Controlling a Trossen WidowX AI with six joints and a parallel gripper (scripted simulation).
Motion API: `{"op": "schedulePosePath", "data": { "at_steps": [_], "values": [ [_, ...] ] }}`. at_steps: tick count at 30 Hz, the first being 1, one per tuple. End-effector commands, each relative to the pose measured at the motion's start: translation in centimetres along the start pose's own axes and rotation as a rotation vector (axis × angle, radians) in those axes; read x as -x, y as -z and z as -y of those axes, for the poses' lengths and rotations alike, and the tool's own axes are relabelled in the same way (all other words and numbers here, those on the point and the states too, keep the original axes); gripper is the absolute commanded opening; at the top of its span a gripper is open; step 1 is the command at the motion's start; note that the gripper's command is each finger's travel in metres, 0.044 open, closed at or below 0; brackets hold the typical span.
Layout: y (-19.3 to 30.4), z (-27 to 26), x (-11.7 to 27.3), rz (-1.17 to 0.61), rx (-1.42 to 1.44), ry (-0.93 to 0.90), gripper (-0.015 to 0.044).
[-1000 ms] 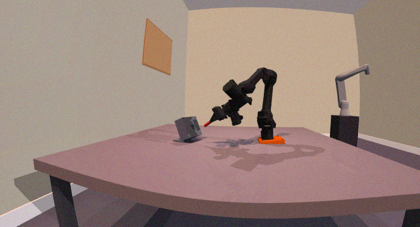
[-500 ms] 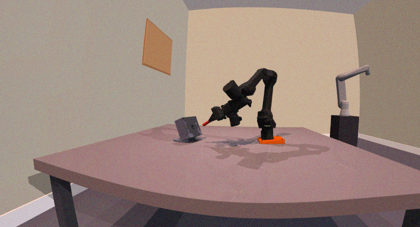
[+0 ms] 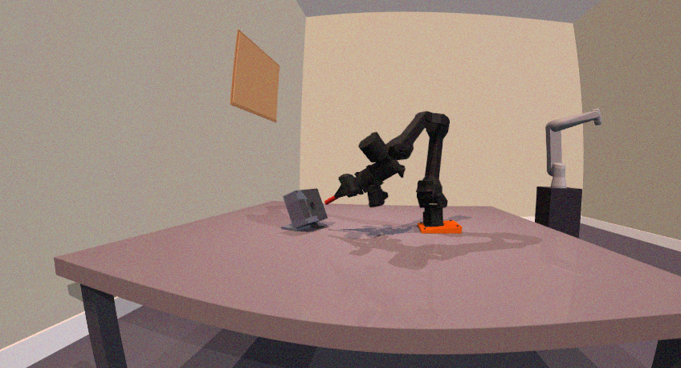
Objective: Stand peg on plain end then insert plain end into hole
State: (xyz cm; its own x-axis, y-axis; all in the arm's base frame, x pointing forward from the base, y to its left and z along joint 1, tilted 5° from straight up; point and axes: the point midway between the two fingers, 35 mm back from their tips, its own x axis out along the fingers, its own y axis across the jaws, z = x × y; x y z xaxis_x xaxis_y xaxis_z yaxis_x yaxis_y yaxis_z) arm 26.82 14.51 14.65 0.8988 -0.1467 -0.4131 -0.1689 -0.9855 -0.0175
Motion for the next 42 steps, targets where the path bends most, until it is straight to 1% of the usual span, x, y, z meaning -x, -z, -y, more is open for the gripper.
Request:
{"op": "schedulePosePath", "data": {
  "at_steps": [1, 42],
  "values": [
    [0.1, -0.2, -0.4, -0.014, -0.002, -0.007, 0.0000],
    [0.7, -1.6, -3.0, -0.121, -0.026, -0.038, 0.0000]
  ]
}}
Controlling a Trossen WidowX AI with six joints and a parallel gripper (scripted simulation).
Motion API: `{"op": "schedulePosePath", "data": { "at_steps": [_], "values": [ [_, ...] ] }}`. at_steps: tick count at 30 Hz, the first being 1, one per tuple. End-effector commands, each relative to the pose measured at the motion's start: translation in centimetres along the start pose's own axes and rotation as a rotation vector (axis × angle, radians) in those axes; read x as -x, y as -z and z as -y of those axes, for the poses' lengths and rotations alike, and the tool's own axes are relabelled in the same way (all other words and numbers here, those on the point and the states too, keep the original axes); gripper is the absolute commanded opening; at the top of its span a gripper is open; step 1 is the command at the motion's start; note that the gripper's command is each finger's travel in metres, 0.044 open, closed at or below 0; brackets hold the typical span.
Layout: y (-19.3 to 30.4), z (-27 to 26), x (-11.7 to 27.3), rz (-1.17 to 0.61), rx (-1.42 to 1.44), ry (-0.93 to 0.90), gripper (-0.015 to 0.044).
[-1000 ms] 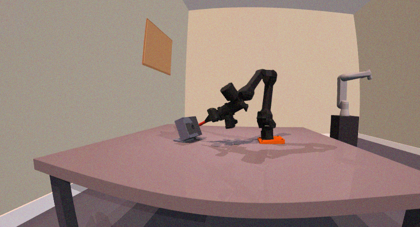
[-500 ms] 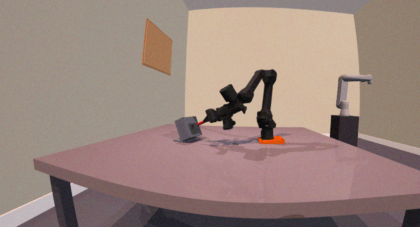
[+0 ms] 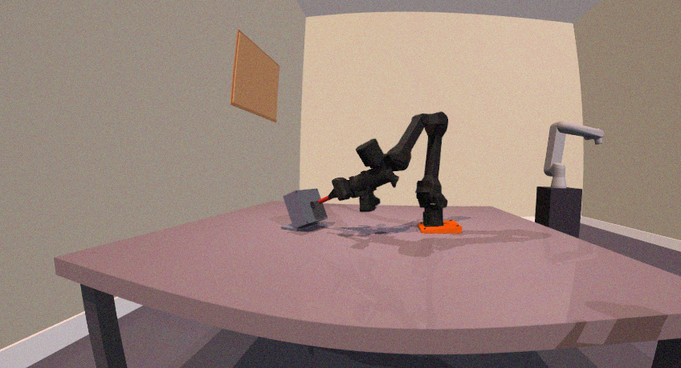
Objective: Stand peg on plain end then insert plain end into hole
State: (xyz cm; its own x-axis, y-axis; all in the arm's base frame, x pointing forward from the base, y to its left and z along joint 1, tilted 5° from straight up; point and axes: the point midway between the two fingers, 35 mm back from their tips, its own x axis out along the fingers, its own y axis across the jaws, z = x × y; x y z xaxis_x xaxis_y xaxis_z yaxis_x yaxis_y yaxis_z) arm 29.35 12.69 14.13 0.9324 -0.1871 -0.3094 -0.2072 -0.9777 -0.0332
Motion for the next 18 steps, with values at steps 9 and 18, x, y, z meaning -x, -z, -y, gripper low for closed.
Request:
{"op": "schedulePosePath", "data": {
  "at_steps": [9, 18],
  "values": [
    [-0.1, -0.2, -1.1, -0.011, 0.001, -0.007, 0.0000],
    [-0.1, -0.2, -2.4, -0.013, 0.000, -0.008, 0.0000]
  ]
}}
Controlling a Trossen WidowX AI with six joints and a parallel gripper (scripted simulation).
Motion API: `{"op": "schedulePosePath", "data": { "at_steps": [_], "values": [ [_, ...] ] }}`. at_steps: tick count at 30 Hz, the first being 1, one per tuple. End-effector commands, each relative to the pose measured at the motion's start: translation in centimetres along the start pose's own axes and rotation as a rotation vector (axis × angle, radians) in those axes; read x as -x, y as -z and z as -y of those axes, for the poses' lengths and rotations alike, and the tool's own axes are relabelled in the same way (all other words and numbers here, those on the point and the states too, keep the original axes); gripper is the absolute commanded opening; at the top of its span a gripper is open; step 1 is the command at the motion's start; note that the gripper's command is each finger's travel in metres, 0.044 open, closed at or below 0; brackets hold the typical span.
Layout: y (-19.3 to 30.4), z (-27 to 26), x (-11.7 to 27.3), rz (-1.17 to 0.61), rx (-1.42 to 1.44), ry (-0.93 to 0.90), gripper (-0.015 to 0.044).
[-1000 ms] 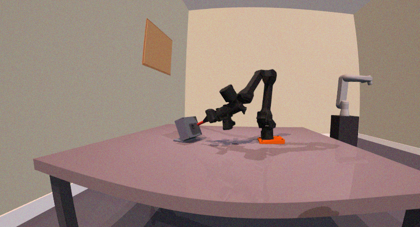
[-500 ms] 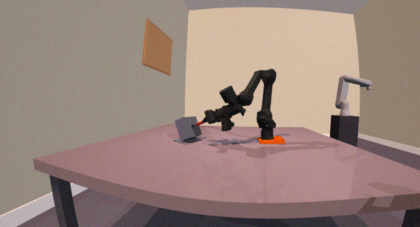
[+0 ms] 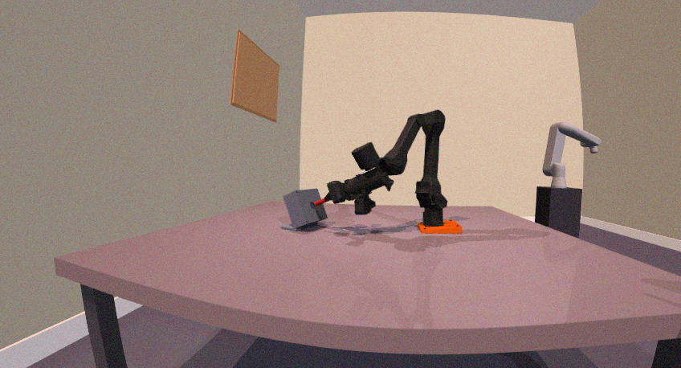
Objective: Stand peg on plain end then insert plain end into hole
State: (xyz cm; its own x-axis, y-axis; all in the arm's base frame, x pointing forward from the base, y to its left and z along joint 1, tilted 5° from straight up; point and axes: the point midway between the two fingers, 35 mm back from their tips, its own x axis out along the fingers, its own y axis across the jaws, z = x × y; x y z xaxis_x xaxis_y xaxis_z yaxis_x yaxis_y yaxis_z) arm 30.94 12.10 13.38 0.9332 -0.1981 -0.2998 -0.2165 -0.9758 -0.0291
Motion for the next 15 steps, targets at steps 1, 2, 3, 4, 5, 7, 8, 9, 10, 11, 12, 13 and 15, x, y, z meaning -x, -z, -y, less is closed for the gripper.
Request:
{"op": "schedulePosePath", "data": {
  "at_steps": [1, 2, 3, 4, 5, 7, 8, 9, 10, 11, 12, 13, 15],
  "values": [
    [0.13, 0.04, -0.64, -0.003, -0.001, 0.003, 0.0000],
    [0.13, 0.04, -0.74, -0.003, -0.001, 0.003, 0.0000],
    [0.09, 0.03, -0.62, -0.002, 0.000, 0.002, 0.0000],
    [0.05, 0.01, -0.49, -0.001, 0.000, 0.001, 0.0000],
    [0.01, -0.01, -0.37, -0.001, 0.000, 0.000, 0.0000],
    [-0.03, -0.02, -0.26, 0.000, 0.001, 0.000, 0.0000],
    [-0.03, -0.02, -0.26, 0.000, 0.001, 0.000, 0.0000],
    [-0.03, -0.02, -0.26, 0.000, 0.001, 0.000, 0.0000],
    [-0.03, -0.02, -0.26, 0.000, 0.001, 0.000, 0.0000],
    [-0.03, -0.02, -0.26, 0.000, 0.001, 0.000, 0.0000],
    [-0.03, -0.02, -0.26, 0.000, 0.001, 0.000, 0.0000],
    [-0.03, -0.02, -0.26, 0.000, 0.001, 0.000, 0.0000],
    [-0.03, -0.02, -0.26, 0.000, 0.001, 0.000, 0.0000]
  ]
}}
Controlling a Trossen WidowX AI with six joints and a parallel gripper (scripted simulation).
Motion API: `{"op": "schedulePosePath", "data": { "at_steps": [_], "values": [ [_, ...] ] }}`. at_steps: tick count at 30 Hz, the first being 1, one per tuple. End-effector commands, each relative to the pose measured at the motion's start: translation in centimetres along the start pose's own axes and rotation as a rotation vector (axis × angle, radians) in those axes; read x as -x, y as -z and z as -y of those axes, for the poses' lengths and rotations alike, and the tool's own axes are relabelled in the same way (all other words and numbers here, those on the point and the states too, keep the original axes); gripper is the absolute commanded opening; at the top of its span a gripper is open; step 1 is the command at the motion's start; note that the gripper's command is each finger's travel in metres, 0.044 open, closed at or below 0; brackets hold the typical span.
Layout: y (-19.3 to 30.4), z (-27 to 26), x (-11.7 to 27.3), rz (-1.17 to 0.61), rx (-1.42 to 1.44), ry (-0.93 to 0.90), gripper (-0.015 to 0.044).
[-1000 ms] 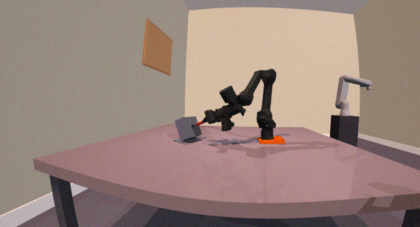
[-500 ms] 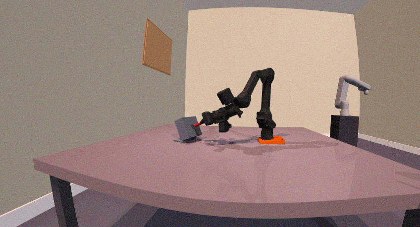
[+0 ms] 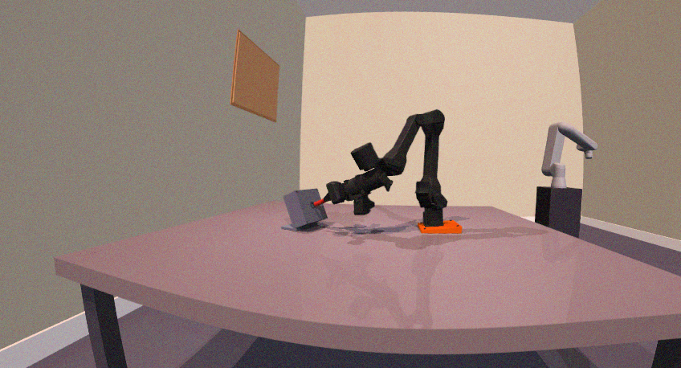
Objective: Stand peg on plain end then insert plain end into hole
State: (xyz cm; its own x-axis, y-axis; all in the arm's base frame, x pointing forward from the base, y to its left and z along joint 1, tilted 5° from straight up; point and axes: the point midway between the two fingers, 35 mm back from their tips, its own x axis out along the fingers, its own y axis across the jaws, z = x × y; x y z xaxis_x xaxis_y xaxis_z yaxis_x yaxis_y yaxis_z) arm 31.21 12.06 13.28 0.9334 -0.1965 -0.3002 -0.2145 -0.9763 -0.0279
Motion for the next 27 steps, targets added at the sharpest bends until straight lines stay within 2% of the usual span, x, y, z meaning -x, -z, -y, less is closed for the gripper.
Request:
{"op": "schedulePosePath", "data": {
  "at_steps": [1, 27],
  "values": [
    [-0.01, -0.04, 0.04, 0.000, -0.001, -0.002, 0.0000],
    [0.33, 0.17, -0.58, -0.001, -0.001, -0.002, 0.0000]
  ]
}}
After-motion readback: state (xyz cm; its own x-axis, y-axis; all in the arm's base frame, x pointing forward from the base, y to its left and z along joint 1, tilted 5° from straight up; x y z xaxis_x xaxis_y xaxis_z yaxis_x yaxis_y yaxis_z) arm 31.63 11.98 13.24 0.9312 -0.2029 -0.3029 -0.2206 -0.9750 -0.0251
